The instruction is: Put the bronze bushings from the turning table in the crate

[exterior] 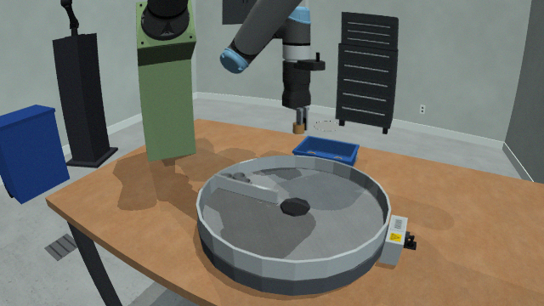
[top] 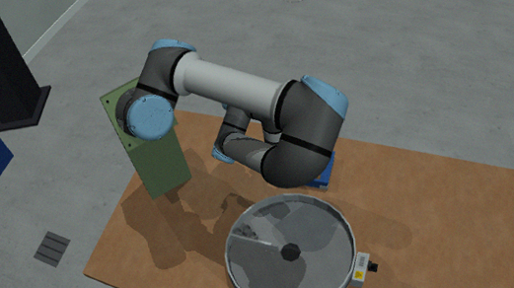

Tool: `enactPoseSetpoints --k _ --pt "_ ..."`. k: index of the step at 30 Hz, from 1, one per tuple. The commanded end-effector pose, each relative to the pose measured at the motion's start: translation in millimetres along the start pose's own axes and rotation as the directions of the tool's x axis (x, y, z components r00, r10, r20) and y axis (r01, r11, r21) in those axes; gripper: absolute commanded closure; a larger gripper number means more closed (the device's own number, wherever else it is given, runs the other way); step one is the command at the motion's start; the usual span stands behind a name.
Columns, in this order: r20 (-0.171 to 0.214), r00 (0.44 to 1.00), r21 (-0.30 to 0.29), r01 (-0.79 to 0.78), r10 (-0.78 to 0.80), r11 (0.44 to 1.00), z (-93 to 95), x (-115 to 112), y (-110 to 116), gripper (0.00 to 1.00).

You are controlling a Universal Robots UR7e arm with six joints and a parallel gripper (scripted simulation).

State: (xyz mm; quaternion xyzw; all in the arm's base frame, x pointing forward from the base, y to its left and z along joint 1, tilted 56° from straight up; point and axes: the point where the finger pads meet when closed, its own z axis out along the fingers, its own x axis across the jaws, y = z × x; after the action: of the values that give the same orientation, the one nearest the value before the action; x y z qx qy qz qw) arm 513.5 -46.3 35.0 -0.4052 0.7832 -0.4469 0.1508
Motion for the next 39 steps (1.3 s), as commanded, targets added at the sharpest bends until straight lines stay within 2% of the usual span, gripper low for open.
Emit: enactPoseSetpoints --k 1,7,12,24,29,39 --pt "-0.007 1.0 -0.002 -0.002 0.002 1.0 0.7 -8.1 1.3 1.0" --pt "-0.007 1.0 -0.002 -0.002 0.002 1.0 0.7 -8.1 1.3 1.0" --pt "-0.005 1.0 -0.002 -0.002 0.002 1.0 0.6 -62.7 11.9 1.0" --pt "-0.005 1.0 -0.002 -0.002 0.002 1.0 0.6 -62.7 11.9 1.0" --pt "-0.004 1.0 -0.001 -0.001 0.001 1.0 0.5 -117.2 22.6 1.0" --pt "-0.004 1.0 -0.001 -0.001 0.001 1.0 0.5 -117.2 22.6 1.0"
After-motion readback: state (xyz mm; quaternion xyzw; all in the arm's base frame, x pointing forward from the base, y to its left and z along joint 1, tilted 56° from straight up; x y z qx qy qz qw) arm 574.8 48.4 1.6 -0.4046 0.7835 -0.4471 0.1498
